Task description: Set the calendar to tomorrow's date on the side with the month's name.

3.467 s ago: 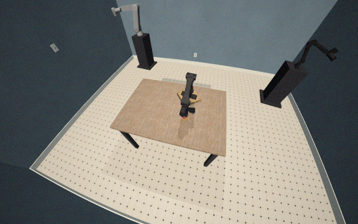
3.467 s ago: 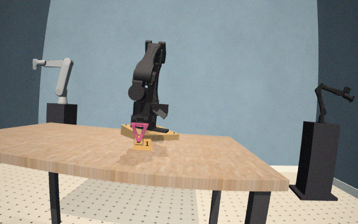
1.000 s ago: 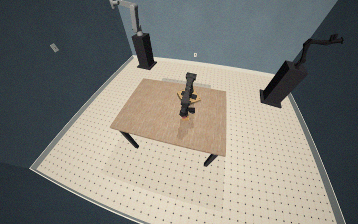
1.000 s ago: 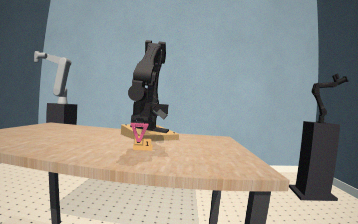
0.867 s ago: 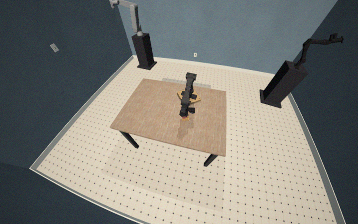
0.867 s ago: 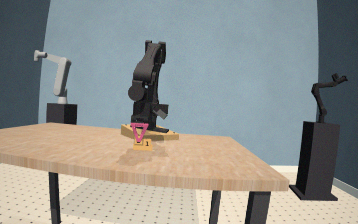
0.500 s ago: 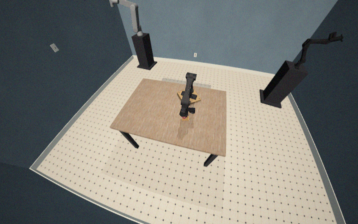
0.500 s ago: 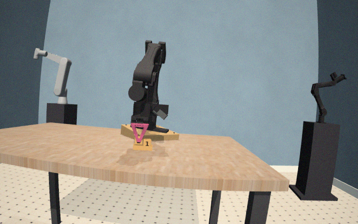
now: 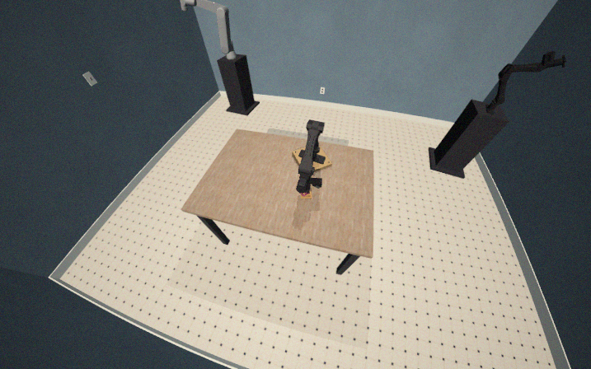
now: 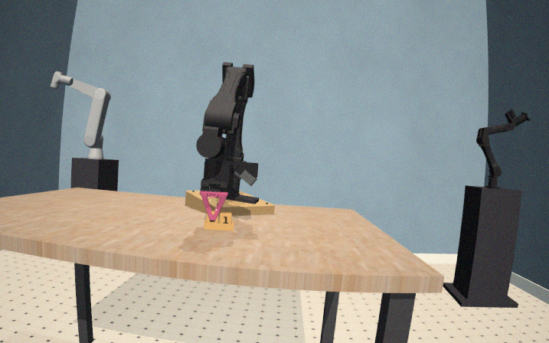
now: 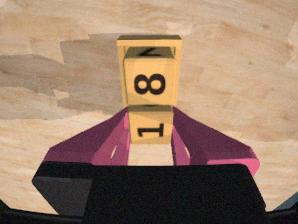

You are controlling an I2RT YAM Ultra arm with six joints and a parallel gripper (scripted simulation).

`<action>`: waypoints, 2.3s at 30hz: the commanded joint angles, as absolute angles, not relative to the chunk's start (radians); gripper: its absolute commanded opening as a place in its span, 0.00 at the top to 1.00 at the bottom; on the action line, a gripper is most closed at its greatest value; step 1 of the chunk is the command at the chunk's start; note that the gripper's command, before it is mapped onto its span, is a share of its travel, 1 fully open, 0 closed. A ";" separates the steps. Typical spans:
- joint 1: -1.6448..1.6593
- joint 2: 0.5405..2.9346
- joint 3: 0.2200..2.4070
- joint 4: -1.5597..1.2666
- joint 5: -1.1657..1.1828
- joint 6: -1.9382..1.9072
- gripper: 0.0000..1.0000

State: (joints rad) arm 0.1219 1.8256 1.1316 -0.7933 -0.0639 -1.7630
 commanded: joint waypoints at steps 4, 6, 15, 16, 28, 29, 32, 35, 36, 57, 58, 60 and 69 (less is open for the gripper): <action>0.132 1.829 1.119 -0.793 -0.069 -1.758 0.74; 0.133 1.836 1.134 -0.787 -0.069 -1.758 0.74; 0.128 1.841 1.127 -0.787 -0.069 -1.758 0.74; 0.128 1.841 1.127 -0.787 -0.069 -1.758 0.74; 0.128 1.841 1.127 -0.787 -0.069 -1.758 0.74; 0.128 1.841 1.127 -0.787 -0.069 -1.758 0.74; 0.128 1.841 1.127 -0.787 -0.069 -1.758 0.74; 0.128 1.841 1.126 -0.785 -0.069 -1.758 0.74; 0.128 1.841 1.125 -0.785 -0.069 -1.758 0.74; 0.129 1.842 1.147 -0.782 -0.069 -1.758 0.74; 0.129 1.842 1.147 -0.782 -0.069 -1.758 0.74; 0.129 1.842 1.147 -0.784 -0.069 -1.758 0.74; 0.129 1.842 1.147 -0.784 -0.069 -1.758 0.74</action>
